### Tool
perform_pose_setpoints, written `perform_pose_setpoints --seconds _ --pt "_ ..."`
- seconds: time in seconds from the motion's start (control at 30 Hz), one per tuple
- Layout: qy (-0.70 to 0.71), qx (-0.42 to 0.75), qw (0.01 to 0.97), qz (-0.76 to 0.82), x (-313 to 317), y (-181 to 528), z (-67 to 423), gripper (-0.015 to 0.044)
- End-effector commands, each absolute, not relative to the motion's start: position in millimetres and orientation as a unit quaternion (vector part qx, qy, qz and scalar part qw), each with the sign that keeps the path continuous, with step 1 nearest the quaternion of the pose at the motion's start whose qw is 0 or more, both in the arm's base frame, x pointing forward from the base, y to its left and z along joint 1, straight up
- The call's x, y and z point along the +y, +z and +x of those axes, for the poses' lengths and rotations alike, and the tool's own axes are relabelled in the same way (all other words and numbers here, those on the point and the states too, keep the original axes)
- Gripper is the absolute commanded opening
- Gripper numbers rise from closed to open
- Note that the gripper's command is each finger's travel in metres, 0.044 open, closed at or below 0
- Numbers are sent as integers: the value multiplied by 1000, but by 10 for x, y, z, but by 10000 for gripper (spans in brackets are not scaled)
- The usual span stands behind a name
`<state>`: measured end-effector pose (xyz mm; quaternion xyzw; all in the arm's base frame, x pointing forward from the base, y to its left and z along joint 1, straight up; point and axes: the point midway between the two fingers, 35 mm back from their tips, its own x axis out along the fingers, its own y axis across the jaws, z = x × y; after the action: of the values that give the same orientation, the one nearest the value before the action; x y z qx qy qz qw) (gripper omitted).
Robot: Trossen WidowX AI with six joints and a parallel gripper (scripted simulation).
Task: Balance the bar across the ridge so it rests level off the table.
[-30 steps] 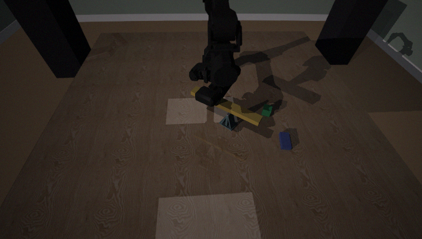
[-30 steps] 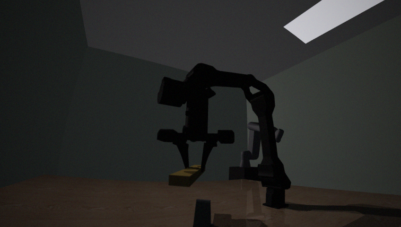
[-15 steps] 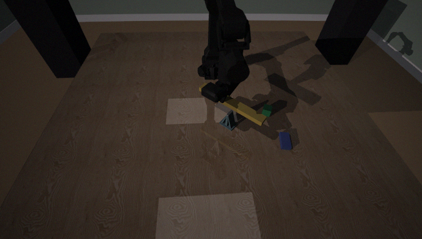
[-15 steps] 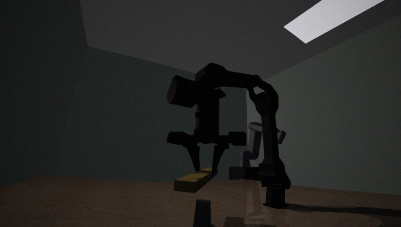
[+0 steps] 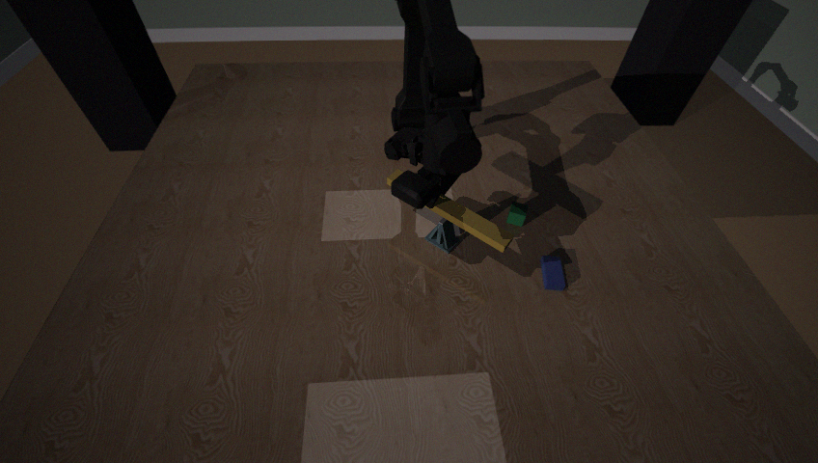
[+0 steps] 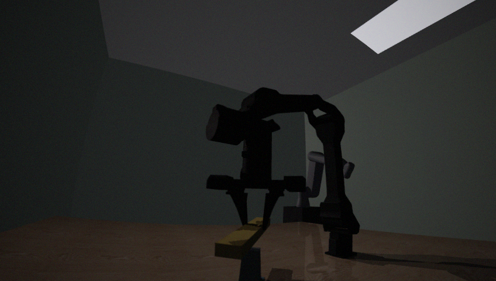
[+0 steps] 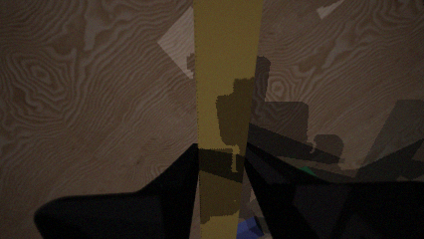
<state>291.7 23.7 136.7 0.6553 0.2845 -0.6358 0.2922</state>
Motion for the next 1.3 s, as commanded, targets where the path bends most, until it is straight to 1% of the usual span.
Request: perform_pose_setpoints --seconds 0.0,1.27 --pt "-636 282 290 657 242 1308 2916 0" --pt "-636 282 289 657 246 1209 2910 0"
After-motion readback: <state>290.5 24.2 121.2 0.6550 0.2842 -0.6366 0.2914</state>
